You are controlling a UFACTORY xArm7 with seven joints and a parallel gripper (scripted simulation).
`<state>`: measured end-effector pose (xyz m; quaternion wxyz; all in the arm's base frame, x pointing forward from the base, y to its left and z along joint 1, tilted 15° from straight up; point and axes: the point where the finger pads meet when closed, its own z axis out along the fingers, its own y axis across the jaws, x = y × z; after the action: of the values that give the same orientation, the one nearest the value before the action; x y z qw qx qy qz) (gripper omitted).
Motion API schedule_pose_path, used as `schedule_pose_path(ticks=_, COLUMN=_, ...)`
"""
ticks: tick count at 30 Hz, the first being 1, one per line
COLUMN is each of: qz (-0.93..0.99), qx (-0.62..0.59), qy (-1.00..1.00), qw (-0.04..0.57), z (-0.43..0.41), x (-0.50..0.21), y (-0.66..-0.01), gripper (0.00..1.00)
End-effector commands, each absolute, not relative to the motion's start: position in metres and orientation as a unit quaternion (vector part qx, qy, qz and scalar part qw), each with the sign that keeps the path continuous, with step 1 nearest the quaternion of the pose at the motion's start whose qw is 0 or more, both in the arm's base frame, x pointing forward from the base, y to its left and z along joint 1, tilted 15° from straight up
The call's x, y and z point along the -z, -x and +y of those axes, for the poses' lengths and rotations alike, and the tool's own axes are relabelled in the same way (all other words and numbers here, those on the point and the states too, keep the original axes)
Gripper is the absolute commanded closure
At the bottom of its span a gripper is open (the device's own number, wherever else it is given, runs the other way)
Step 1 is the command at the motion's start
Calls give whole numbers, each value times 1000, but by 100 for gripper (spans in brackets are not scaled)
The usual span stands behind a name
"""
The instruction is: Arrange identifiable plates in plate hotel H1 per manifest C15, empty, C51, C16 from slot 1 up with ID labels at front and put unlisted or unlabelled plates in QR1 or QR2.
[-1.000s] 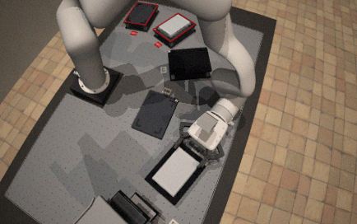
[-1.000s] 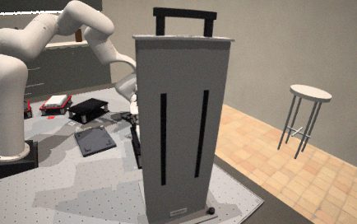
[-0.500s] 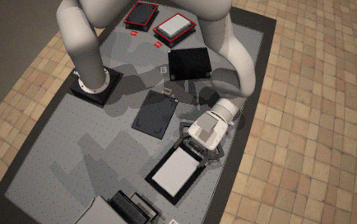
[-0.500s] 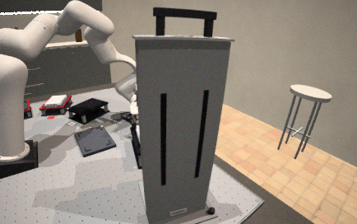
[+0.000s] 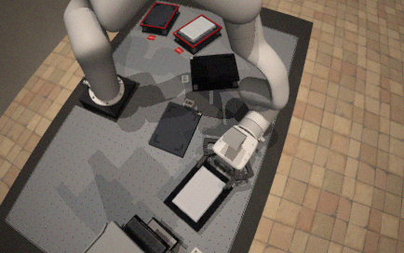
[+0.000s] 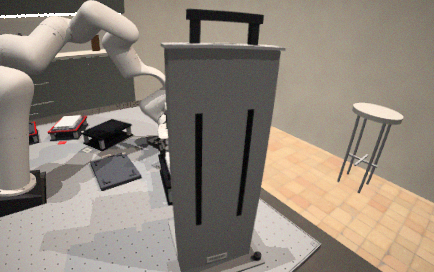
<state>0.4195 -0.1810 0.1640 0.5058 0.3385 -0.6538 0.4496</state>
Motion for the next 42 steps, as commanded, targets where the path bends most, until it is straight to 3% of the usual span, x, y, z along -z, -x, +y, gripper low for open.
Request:
schedule_pose_path(ticks=1, qz=-655, qx=-450, qy=-338, qw=505, z=-181, x=-165, y=-420, gripper=100)
schedule_pose_path(ticks=42, qz=-655, qx=-450, qy=-338, qw=505, z=-181, x=-186, y=-414, gripper=100)
